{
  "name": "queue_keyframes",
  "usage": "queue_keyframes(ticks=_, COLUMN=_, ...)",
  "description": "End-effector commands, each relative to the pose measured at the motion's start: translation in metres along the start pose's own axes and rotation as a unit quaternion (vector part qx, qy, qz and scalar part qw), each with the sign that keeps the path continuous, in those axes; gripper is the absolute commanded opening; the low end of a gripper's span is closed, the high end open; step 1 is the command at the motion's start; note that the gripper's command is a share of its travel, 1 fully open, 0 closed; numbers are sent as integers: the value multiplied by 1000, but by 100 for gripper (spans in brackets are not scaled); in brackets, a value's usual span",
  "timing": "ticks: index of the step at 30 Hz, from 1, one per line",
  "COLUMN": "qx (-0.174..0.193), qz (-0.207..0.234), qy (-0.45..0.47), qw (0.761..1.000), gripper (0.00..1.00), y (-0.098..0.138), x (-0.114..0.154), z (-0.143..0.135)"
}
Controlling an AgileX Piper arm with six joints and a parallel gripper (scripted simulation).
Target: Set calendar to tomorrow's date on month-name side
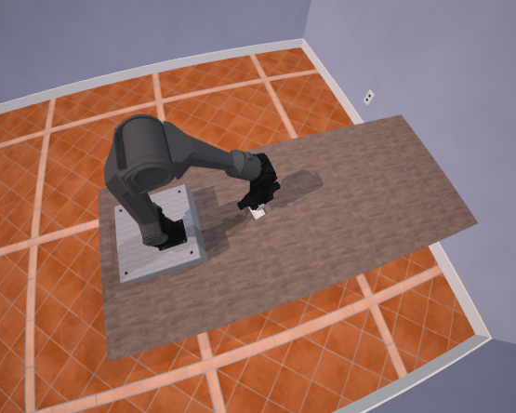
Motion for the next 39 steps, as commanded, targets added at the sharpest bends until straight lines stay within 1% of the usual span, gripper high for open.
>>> queue_keyframes(ticks=1, qx=2, qz=0, qy=0, qw=1000, gripper=35, y=13, x=0, z=-1)
queue_keyframes(ticks=4, qx=2, qz=0, qy=0, qw=1000, gripper=35, y=27, x=0, z=-1)
queue_keyframes(ticks=9, qx=2, qz=0, qy=0, qw=1000, gripper=35, y=33, x=0, z=-1)
queue_keyframes(ticks=18, qx=0, qz=0, qy=-1, qw=1000, gripper=35, y=32, x=0, z=0)
queue_keyframes(ticks=23, qx=0, qz=0, qy=-15, qw=1000, gripper=35, y=31, x=2, z=-1)
queue_keyframes(ticks=25, qx=0, qz=0, qy=-43, qw=999, gripper=35, y=31, x=5, z=-2)
queue_keyframes(ticks=28, qx=0, qz=0, qy=-119, qw=993, gripper=35, y=30, x=14, z=-4)
queue_keyframes(ticks=30, qx=0, qz=0, qy=-190, qw=982, gripper=35, y=29, x=22, z=-5)
queue_keyframes(ticks=32, qx=0, qz=0, qy=-273, qw=962, gripper=35, y=28, x=32, z=-6)
queue_keyframes(ticks=35, qx=0, qz=0, qy=-405, qw=914, gripper=35, y=27, x=48, z=-8)
queue_keyframes(ticks=38, qx=0, qz=0, qy=-526, qw=850, gripper=35, y=25, x=64, z=-8)
queue_keyframes(ticks=39, qx=0, qz=0, qy=-526, qw=850, gripper=35, y=25, x=64, z=-8)
Point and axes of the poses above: the point where the finger pads meet when closed, its own y axis back along the fingers, its own z axis across the jaws, x = y × z, the point moved 3 cm from there along y, back along the fingers, and after that the axes turned 5 degrees about -y, right-handed, at the moved point
